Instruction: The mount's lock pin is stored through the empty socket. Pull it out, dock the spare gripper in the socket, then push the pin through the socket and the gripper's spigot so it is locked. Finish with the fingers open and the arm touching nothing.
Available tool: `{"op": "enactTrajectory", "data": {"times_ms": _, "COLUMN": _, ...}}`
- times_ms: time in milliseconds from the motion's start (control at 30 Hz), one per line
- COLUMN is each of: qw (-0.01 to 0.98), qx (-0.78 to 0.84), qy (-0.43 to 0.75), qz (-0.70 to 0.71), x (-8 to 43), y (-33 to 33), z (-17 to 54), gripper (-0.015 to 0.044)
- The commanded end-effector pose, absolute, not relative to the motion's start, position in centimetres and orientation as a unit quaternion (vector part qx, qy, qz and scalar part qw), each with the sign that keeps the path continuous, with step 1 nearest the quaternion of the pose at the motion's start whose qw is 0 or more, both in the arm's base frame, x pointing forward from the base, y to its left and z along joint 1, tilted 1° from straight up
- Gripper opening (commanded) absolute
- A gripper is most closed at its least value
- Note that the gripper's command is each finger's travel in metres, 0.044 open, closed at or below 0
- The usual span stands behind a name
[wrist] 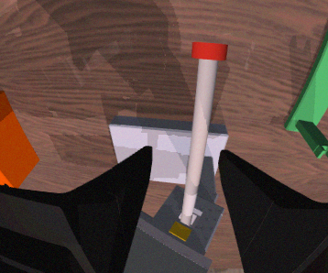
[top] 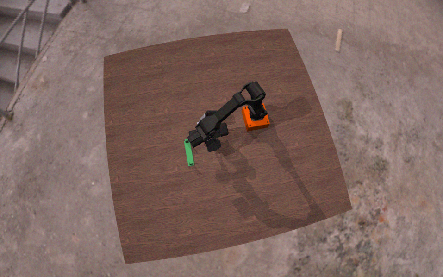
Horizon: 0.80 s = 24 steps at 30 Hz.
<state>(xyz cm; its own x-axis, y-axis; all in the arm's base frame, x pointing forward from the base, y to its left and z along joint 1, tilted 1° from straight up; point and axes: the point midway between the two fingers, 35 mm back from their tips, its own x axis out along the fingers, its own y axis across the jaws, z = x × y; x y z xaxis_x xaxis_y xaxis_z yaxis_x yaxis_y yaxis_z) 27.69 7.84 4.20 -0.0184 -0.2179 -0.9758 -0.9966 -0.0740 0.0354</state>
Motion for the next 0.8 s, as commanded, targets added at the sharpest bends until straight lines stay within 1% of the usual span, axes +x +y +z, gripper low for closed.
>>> {"op": "enactTrajectory", "data": {"times_ms": 0, "qw": 0.417, "qx": -0.563, "qy": 0.538, "qz": 0.468, "x": 27.7, "y": 8.5, "z": 5.0, "gripper": 0.02}}
{"op": "enactTrajectory", "data": {"times_ms": 767, "qw": 0.399, "qx": -0.57, "qy": 0.541, "qz": 0.473, "x": 26.8, "y": 11.8, "z": 9.6, "gripper": 0.02}}
